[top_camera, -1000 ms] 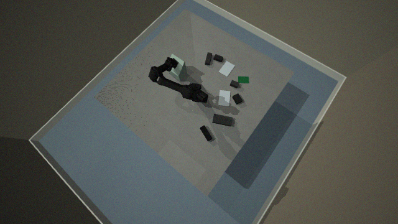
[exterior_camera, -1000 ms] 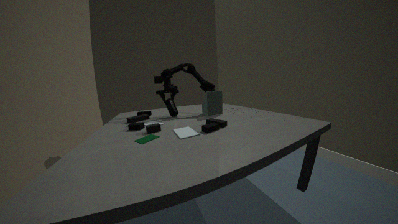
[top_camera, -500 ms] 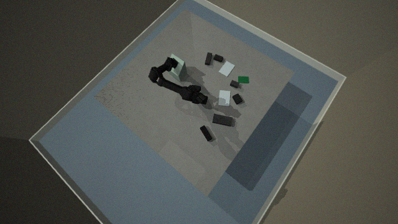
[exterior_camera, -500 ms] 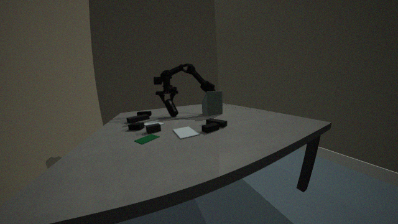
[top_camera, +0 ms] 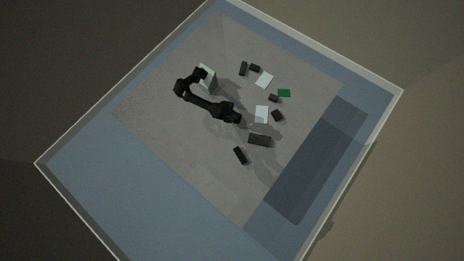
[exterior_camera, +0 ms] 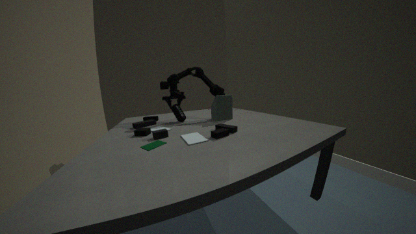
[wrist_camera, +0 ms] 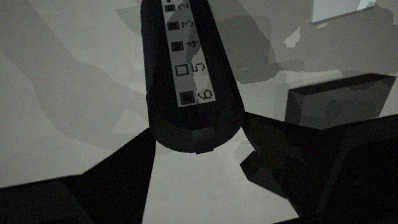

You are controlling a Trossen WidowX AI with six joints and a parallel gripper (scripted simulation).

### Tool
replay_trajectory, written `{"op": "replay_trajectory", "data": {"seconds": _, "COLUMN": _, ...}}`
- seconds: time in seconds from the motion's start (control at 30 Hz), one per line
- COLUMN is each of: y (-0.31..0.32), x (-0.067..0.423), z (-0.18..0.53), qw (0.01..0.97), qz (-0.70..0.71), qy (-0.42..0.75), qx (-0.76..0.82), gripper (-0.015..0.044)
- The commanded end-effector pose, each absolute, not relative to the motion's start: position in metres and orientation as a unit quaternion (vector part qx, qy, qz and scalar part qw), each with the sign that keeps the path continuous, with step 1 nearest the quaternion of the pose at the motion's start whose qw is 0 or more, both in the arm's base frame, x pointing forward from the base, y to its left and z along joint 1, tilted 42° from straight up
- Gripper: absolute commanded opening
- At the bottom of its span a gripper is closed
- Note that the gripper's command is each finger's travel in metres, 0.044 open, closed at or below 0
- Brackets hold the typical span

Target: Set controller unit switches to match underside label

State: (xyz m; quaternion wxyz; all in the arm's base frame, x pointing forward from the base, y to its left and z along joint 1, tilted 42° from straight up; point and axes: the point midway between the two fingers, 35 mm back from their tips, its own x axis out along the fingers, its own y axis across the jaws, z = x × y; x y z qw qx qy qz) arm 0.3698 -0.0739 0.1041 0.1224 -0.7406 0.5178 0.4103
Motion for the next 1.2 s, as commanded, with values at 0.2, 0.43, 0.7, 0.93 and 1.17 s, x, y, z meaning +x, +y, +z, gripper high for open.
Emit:
{"op": "replay_trajectory", "data": {"seconds": 0.2, "y": -0.083, "x": 0.372, "z": 0.100, "qw": 0.118, "qz": 0.416, "qy": 0.520, "qx": -0.737, "gripper": 0.0338}}
{"op": "replay_trajectory", "data": {"seconds": 0.43, "y": -0.088, "x": 0.375, "z": 0.099, "qw": 0.118, "qz": 0.416, "qy": 0.520, "qx": -0.737, "gripper": 0.0338}}
{"op": "replay_trajectory", "data": {"seconds": 0.7, "y": -0.094, "x": 0.377, "z": 0.098, "qw": 0.118, "qz": 0.416, "qy": 0.520, "qx": -0.737, "gripper": 0.0338}}
{"op": "replay_trajectory", "data": {"seconds": 0.93, "y": -0.099, "x": 0.380, "z": 0.098, "qw": 0.118, "qz": 0.416, "qy": 0.520, "qx": -0.737, "gripper": 0.0338}}
{"op": "replay_trajectory", "data": {"seconds": 1.17, "y": -0.104, "x": 0.382, "z": 0.097, "qw": 0.118, "qz": 0.415, "qy": 0.520, "qx": -0.737, "gripper": 0.0338}}
